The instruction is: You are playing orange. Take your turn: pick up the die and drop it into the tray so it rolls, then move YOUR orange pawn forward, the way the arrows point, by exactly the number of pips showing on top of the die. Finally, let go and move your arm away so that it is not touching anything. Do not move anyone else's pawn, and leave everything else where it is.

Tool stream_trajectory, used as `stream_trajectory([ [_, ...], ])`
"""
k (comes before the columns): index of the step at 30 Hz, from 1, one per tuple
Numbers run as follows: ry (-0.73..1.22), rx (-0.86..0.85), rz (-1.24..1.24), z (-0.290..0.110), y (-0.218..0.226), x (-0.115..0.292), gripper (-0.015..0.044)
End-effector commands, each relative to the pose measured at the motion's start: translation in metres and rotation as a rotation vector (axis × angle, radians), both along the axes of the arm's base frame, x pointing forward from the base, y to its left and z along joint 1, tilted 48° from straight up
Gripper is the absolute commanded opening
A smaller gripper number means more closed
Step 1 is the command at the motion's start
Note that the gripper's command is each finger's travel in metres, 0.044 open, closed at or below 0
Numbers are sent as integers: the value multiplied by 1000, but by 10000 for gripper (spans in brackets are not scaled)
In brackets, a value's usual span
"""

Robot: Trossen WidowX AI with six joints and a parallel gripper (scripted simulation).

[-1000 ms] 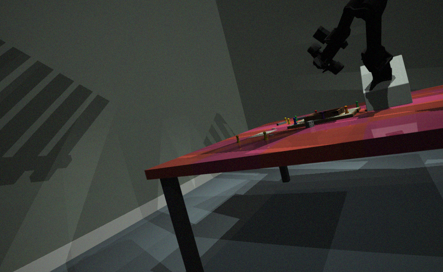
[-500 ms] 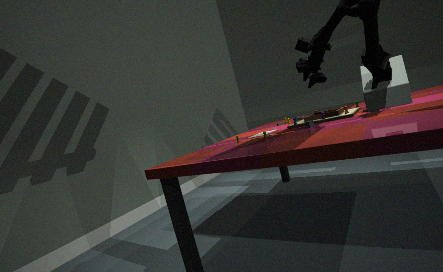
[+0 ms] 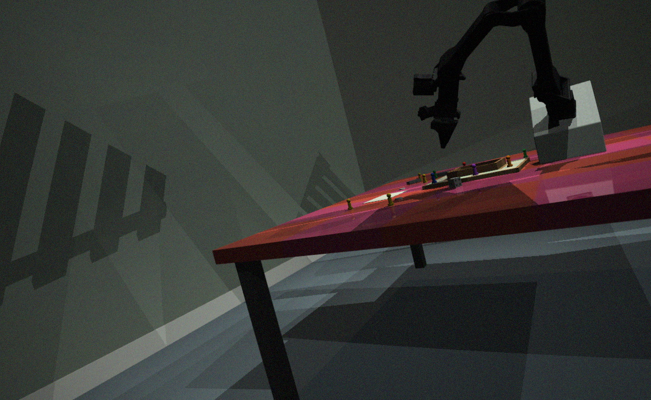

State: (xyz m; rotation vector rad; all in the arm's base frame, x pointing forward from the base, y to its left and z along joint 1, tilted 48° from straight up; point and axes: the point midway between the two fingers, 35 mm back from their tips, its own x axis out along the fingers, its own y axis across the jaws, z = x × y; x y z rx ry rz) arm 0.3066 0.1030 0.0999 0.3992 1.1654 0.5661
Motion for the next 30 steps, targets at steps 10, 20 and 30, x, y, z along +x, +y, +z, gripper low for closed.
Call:
stream_trajectory([
  [10, 711, 211, -226, 61, 111, -50, 275],
  [20, 711, 211, -226, 62, 112, -51, 275],
  [30, 711, 213, -225, 42, 134, -54, 275],
])
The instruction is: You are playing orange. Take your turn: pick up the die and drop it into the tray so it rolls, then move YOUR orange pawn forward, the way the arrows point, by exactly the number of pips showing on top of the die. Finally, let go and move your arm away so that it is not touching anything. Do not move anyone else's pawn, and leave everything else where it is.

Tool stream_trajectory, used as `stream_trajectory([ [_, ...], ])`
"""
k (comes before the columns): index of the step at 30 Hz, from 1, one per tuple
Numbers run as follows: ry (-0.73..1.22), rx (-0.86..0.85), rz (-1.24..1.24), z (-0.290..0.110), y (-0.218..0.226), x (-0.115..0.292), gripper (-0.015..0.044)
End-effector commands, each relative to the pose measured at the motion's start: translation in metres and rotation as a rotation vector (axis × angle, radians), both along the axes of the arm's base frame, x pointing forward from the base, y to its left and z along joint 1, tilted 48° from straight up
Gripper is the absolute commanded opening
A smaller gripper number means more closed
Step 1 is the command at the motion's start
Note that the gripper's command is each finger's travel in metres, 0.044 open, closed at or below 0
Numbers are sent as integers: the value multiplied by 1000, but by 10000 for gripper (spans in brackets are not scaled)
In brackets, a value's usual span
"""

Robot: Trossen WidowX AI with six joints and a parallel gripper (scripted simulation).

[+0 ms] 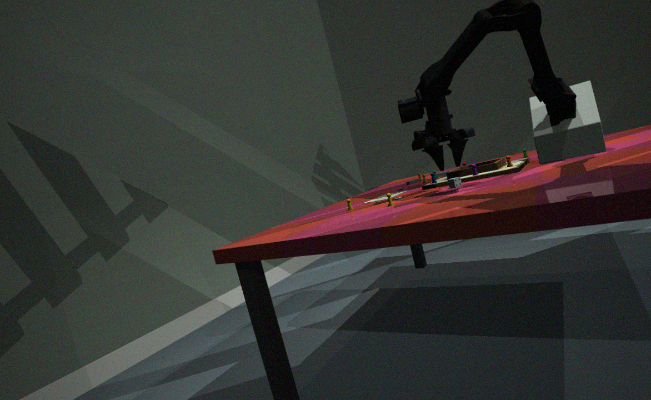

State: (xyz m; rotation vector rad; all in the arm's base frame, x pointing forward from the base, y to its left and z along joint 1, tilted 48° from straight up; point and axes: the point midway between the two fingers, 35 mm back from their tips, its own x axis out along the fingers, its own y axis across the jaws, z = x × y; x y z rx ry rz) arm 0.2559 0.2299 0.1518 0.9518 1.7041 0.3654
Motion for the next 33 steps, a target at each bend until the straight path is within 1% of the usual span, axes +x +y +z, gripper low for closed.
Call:
stream_trajectory([
  [1, 11, -6, -3, -11, 8, -3, 275],
  [26, 12, -4, -3, -31, 32, -7, 275],
  [32, 12, -4, -3, -31, 32, -7, 118],
  [33, 12, -4, -3, -31, 32, -7, 111],
])
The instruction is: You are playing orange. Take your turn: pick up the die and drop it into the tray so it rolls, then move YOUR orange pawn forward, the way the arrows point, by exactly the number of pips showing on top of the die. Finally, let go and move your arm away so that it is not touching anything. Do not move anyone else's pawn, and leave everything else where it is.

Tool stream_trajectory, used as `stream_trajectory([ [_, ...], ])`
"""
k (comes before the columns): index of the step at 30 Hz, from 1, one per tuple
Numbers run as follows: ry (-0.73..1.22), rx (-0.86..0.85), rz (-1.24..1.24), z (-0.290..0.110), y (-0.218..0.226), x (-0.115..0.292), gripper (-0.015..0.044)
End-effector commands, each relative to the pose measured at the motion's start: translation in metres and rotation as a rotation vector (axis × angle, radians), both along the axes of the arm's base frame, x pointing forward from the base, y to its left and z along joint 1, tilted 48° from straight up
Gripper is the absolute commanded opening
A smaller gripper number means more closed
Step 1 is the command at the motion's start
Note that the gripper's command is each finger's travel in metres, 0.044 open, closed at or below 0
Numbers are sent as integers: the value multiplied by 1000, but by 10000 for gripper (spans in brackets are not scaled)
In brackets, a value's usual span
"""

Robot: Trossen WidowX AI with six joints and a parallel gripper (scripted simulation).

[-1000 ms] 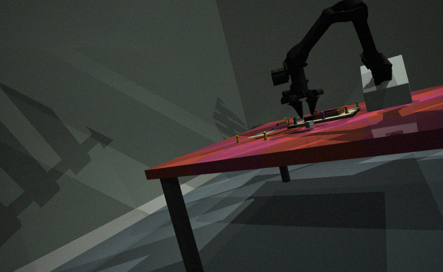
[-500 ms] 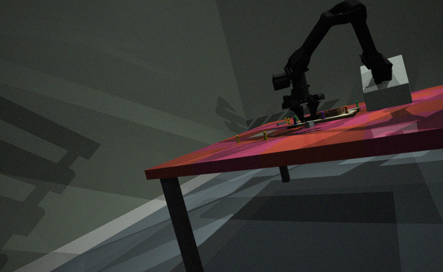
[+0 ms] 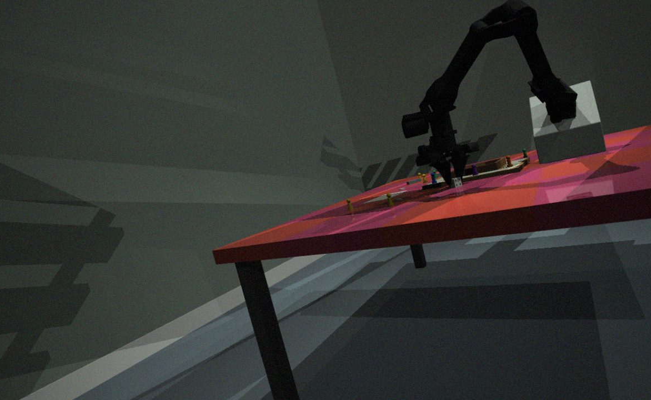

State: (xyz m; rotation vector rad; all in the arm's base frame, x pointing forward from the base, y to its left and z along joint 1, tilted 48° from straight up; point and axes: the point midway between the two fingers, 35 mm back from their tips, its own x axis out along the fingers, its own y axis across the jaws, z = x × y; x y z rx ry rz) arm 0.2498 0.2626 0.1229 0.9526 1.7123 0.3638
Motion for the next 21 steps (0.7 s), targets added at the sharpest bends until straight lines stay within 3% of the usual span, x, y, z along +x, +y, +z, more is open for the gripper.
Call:
stream_trajectory([
  [1, 4, -5, -5, -2, 0, 0, 104],
  [7, 4, -5, -5, -2, 0, 0, 64],
  [10, 3, -6, -5, 1, -3, 1, 0],
  [21, 2, -18, -3, 49, -52, 9, 0],
])
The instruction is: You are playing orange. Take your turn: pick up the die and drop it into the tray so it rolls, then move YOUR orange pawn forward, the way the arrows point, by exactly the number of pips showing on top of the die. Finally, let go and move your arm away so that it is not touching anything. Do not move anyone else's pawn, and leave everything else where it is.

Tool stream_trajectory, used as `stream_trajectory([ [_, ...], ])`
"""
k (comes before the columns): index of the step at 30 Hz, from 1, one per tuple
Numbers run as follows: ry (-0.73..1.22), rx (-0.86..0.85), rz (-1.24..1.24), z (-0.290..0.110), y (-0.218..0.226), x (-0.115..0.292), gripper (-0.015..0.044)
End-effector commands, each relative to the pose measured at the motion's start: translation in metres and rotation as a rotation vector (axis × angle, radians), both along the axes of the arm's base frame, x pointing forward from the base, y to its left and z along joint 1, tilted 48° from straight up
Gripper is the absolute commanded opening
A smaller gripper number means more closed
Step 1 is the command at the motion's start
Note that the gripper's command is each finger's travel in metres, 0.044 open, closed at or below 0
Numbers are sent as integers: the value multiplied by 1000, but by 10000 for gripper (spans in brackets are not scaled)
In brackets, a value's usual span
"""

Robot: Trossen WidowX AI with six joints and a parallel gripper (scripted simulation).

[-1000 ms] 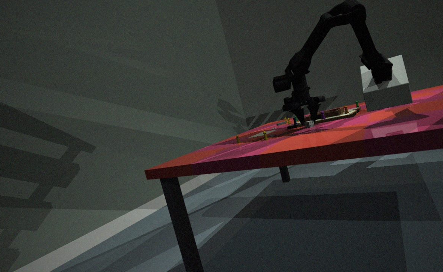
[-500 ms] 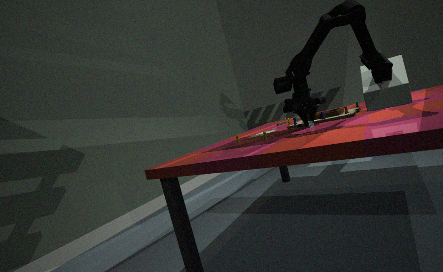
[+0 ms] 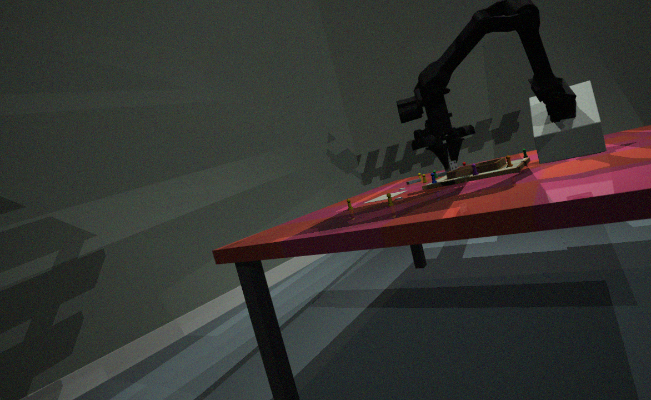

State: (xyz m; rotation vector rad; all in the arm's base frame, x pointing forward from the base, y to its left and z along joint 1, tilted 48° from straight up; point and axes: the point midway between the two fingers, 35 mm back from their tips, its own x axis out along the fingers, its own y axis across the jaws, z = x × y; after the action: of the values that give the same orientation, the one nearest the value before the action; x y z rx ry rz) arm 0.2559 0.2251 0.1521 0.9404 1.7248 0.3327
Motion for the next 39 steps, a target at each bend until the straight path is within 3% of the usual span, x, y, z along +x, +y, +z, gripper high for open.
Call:
stream_trajectory([
  [1, -12, 8, 0, 24, -19, 2, 0],
  [8, -10, 15, -2, 55, -47, -3, 0],
  [14, 5, 11, -18, 51, -51, 0, 0],
  [26, 294, -52, -298, -36, -102, 30, 0],
  [39, 622, -83, -595, -125, -161, 22, 0],
])
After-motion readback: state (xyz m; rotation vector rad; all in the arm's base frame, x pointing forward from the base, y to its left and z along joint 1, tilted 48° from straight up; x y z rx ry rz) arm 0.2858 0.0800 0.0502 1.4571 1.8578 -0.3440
